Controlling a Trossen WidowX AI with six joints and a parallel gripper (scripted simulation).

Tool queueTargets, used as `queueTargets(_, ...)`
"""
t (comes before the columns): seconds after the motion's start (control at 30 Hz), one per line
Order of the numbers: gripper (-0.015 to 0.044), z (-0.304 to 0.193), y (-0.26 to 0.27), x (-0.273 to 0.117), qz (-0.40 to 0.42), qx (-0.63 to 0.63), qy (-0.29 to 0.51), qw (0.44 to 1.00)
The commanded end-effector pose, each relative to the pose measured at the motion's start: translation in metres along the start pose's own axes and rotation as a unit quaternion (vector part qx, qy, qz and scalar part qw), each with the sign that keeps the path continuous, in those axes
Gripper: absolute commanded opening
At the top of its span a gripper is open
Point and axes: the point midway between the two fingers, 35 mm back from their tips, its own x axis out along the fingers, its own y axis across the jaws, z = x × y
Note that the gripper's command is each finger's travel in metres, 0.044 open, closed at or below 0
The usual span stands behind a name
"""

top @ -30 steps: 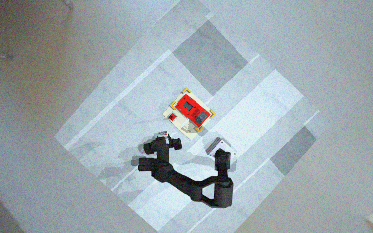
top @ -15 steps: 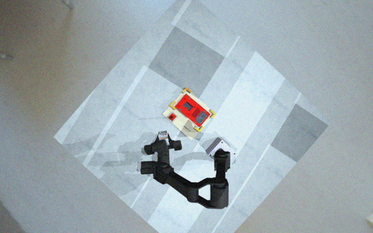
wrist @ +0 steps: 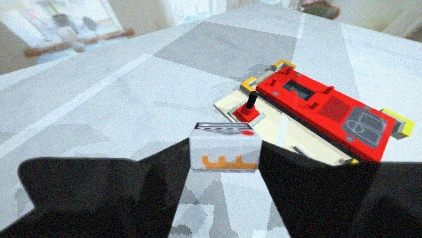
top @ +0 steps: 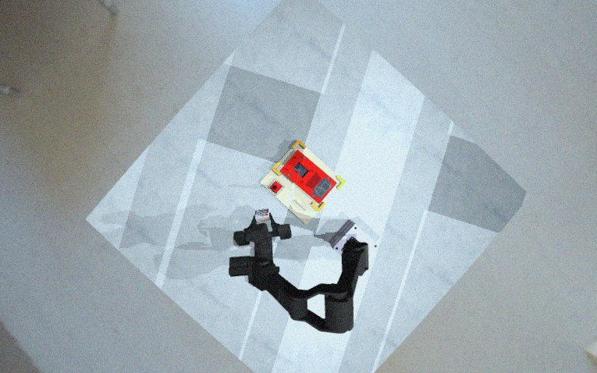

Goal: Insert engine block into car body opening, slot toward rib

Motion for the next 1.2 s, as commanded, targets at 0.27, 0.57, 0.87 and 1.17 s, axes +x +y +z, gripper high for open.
queueTargets(0.27, 0.0, -0.018, -0.002, 0.016, -0.002, 0.001, -0.003, 1.0)
queueTargets(0.57, 0.0, -0.031, -0.002, 0.027, -0.002, 0.001, -0.003, 1.0)
queueTargets(0.87, 0.0, -0.044, -0.002, 0.038, -0.002, 0.001, -0.003, 1.0)
queueTargets(1.17, 0.0, -0.059, -0.003, 0.05, -0.002, 0.001, -0.003, 1.0)
